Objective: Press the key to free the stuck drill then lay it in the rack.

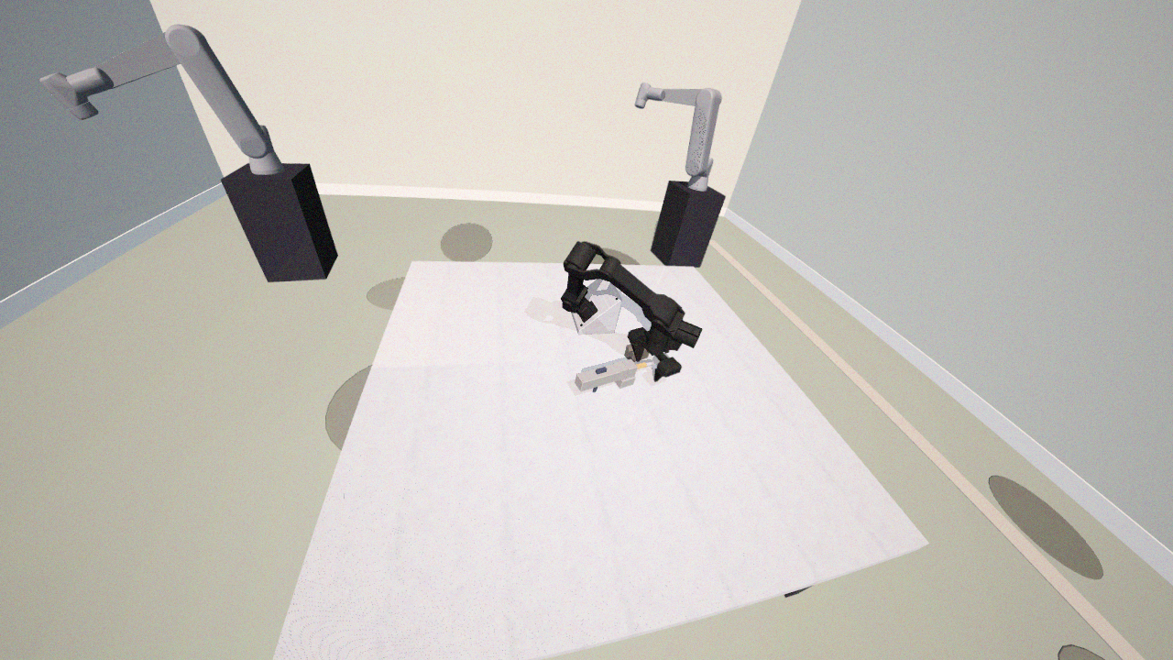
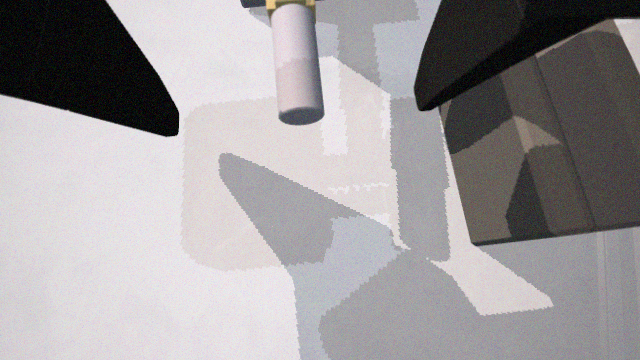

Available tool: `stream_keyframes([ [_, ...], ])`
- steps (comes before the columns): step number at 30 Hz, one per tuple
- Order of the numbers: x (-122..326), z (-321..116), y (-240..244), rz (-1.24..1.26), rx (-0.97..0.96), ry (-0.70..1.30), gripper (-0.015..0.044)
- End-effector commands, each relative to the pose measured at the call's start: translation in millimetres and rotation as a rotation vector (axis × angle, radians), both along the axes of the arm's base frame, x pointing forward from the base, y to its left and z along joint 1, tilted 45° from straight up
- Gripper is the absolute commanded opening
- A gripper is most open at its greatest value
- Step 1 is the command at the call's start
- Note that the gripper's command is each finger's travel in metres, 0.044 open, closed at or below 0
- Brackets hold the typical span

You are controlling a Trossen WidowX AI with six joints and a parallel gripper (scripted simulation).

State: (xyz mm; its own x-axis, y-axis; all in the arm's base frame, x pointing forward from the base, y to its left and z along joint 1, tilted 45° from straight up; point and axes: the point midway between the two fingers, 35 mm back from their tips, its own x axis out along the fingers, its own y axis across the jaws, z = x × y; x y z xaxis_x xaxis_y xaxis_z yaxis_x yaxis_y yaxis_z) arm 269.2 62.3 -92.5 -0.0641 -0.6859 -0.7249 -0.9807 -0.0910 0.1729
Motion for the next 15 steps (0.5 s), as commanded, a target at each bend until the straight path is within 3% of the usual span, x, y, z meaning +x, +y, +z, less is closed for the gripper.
stream_keyframes([
  [1, -0.1, 1.0, -3.0, 0.005, -0.005, 0.004, 0.0440],
  [15, 0.7, 3.6, -8.9, 0.005, -0.005, 0.004, 0.0440],
])
